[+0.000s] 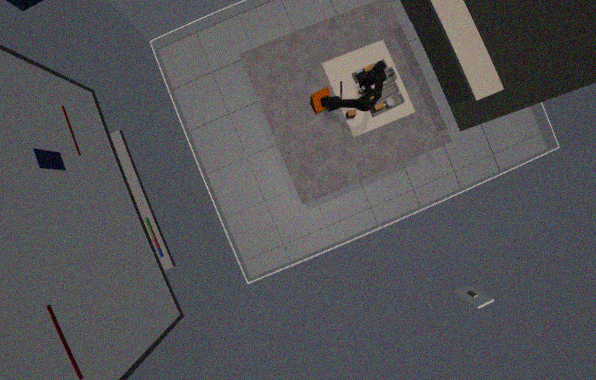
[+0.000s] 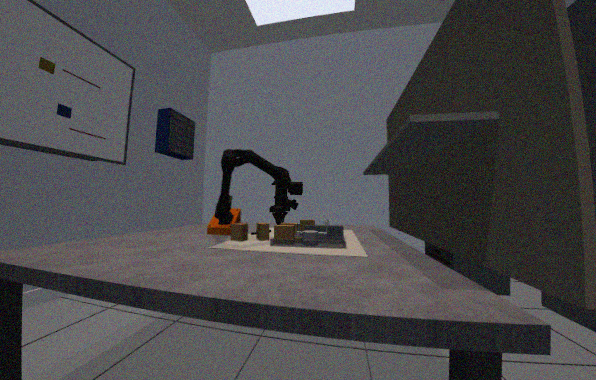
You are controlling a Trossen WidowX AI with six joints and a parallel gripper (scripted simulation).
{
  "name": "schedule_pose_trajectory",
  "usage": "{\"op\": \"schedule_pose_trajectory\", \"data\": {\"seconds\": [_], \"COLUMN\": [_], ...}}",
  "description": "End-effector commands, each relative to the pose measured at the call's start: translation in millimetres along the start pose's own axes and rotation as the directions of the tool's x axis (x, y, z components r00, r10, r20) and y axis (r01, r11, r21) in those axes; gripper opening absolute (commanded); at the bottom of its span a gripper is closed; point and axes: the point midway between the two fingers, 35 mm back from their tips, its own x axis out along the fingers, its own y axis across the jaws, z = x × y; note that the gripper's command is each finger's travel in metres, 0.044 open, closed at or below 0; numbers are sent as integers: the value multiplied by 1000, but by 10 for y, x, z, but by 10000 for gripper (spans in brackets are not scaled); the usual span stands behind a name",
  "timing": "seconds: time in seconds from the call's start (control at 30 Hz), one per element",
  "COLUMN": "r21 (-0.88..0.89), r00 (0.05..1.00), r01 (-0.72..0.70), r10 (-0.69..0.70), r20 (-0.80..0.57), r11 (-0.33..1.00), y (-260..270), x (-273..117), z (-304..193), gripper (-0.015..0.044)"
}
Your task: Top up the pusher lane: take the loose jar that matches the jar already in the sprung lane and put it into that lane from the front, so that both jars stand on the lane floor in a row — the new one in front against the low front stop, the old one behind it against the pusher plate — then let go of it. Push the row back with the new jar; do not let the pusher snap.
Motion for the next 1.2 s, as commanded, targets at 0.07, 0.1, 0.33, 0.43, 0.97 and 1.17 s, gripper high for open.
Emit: {"op": "schedule_pose_trajectory", "data": {"seconds": [0.07,0.1,0.33,0.43,0.97,1.17], "r21": [11,11,11,11,12,12], "r00": [1000,1000,1000,1000,1000,1000], "r01": [2,2,2,2,2,2], "r10": [-2,-2,-2,-2,-2,-2], "r20": [17,17,17,17,17,17], "r11": [1000,1000,1000,1000,1000,1000], "y": [-8,-8,-9,-9,-12,-13], "x": [-12,-12,-12,-12,-14,-16], "z": [84,88,117,129,195,219], "gripper": [0,0,0,0,0,0]}}
